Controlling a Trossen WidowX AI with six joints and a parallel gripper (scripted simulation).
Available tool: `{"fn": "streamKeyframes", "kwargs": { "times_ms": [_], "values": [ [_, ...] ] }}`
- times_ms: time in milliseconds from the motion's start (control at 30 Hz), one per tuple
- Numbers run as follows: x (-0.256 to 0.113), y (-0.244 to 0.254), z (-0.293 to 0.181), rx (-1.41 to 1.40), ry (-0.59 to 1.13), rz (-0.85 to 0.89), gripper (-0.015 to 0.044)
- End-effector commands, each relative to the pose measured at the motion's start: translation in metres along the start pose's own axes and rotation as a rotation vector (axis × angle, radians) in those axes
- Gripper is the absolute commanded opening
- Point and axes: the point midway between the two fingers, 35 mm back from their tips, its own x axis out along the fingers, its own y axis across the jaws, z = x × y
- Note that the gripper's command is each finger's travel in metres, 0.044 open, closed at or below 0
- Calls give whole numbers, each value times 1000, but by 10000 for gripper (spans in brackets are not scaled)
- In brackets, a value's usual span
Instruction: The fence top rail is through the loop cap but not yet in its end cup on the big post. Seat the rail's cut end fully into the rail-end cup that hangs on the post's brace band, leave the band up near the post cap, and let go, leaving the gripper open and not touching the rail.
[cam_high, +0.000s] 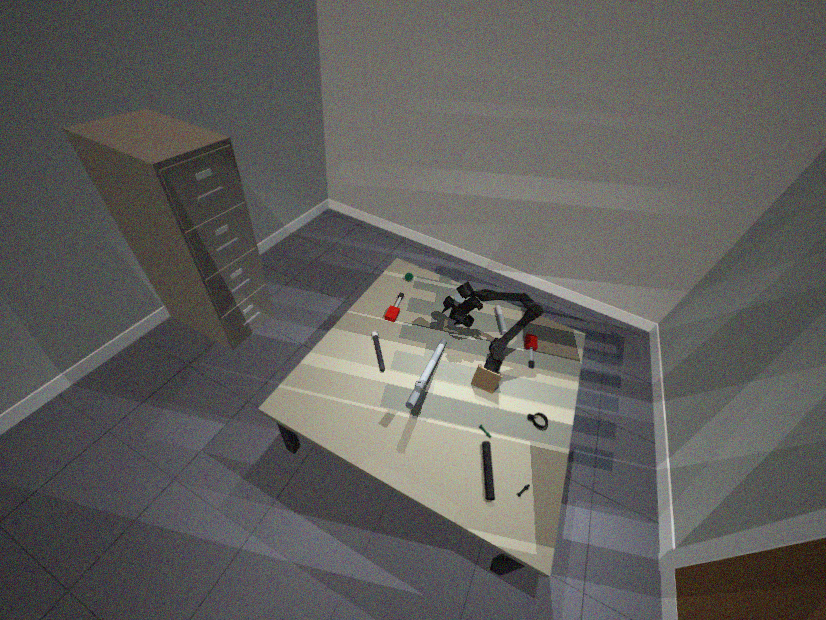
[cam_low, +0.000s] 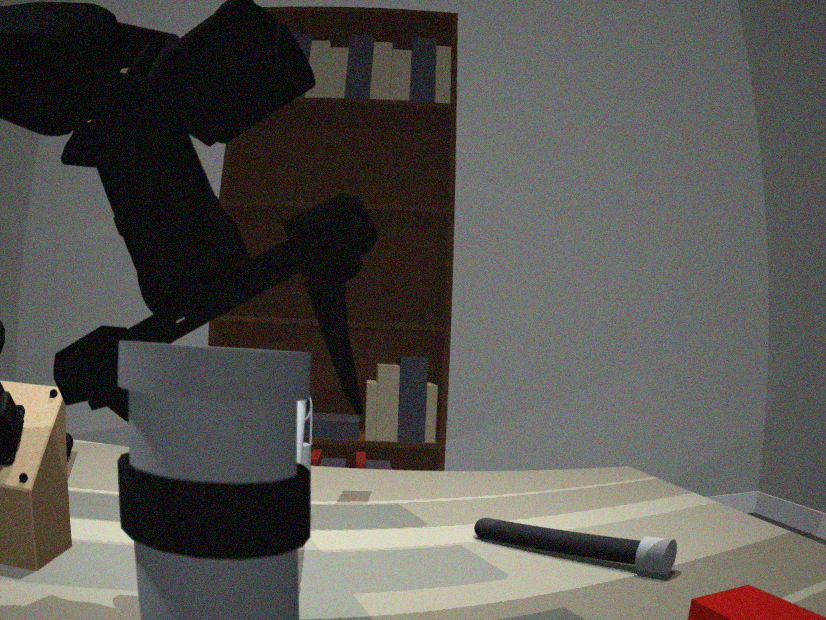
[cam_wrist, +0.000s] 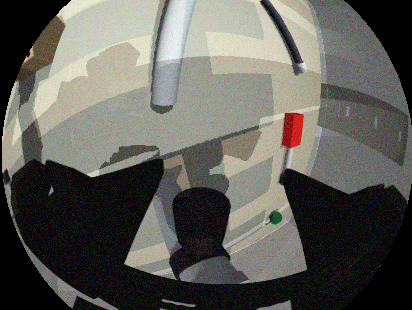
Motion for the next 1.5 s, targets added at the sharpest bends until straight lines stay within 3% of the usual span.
{"fn": "streamKeyframes", "kwargs": {
  "times_ms": [0,133,767,1200,1467],
  "values": [
    [-6,-4,8,-3,4,3,440],
    [-7,-4,10,41,-3,2,440],
    [-61,-28,100,1208,52,48,440],
    [-94,-34,133,1699,76,-64,440],
    [-95,-34,134,1725,75,-70,440]
  ]
}}
